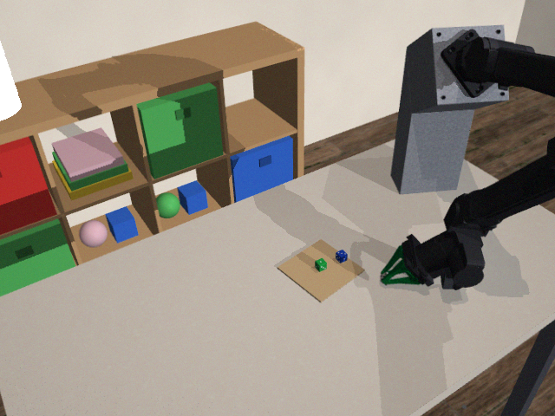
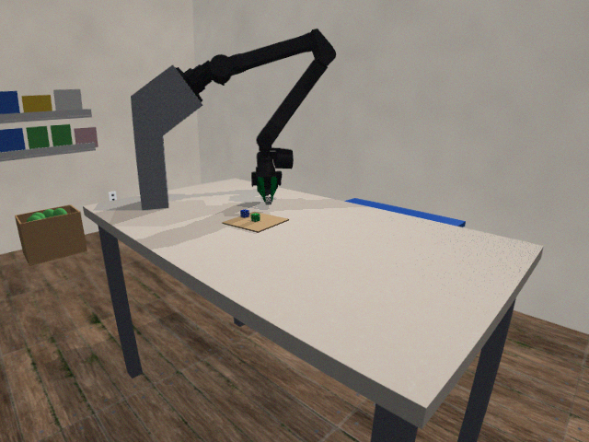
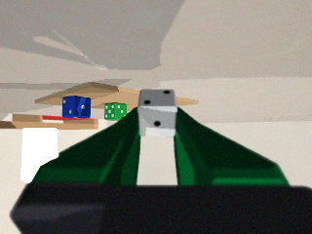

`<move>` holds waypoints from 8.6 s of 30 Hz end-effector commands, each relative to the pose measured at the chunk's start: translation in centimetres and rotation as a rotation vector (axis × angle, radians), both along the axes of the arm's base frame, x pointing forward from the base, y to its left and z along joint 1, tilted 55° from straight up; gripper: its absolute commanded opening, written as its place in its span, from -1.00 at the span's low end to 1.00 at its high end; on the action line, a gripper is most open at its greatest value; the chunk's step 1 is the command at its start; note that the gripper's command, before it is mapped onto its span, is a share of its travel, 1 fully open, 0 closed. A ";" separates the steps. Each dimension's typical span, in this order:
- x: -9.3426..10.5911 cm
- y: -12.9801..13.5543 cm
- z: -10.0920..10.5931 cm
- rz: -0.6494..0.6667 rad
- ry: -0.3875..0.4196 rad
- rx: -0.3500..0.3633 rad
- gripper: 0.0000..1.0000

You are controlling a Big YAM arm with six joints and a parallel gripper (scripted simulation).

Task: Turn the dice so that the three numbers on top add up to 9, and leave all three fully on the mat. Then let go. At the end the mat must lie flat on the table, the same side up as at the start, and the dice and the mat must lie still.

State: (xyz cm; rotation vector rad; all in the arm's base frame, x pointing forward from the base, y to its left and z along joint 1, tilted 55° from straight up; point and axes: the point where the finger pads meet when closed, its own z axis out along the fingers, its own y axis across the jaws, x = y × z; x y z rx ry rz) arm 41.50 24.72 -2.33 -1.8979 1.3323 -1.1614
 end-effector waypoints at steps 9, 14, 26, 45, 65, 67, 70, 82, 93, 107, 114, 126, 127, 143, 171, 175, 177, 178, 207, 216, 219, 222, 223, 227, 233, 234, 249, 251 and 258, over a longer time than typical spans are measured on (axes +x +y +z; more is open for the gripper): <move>-1.2 -0.2 -0.8 0.007 0.015 -0.012 -0.70; -1.2 -0.2 -0.8 0.007 0.015 -0.012 -0.70; -1.2 -0.2 -0.8 0.007 0.016 -0.012 -0.70; -0.6 0.4 -0.8 0.007 0.009 -0.005 -0.70; -1.0 0.2 -1.1 0.008 0.013 -0.010 -0.70; -0.8 0.5 -1.2 0.009 0.012 -0.007 -0.70; -0.6 0.6 -1.2 0.008 0.011 -0.006 -0.70; -0.6 0.6 -1.2 0.008 0.011 -0.006 -0.70; -0.6 0.6 -1.2 0.008 0.011 -0.006 -0.70; -0.6 0.6 -1.2 0.008 0.011 -0.006 -0.63; -0.6 0.6 -1.2 0.009 0.011 -0.006 -0.47; -0.6 0.6 -1.2 0.009 0.011 -0.006 -0.32; -0.6 0.6 -1.2 0.009 0.011 -0.006 -0.32; -0.6 0.6 -1.2 0.009 0.011 -0.006 -0.32; -1.7 0.2 -0.7 0.005 0.018 -0.013 -0.32; -2.9 0.2 0.0 0.005 0.017 -0.013 -0.32; -3.6 0.2 0.3 0.005 0.017 -0.014 -0.32; -3.9 0.2 0.5 0.005 0.017 -0.014 -0.32; -6.8 -3.6 3.7 -0.005 0.018 -0.028 -0.32; -6.8 -3.8 5.2 -0.007 0.001 -0.006 -0.32; -6.7 -3.8 5.3 -0.007 -0.002 -0.002 -0.32; -7.2 -4.4 4.9 0.011 0.012 0.000 -0.32; -7.1 -4.4 4.8 0.024 0.018 0.008 -0.32; -6.8 -4.9 5.0 0.127 0.060 0.068 -0.32; -6.4 -5.9 4.7 0.323 0.166 0.176 -0.32; -6.4 -5.9 4.7 0.323 0.166 0.176 -0.32; -5.3 -7.1 5.1 0.709 0.334 0.404 -0.32; -5.3 -7.1 5.1 0.709 0.334 0.404 -0.32; -4.7 -6.8 5.8 0.720 0.306 0.396 1.00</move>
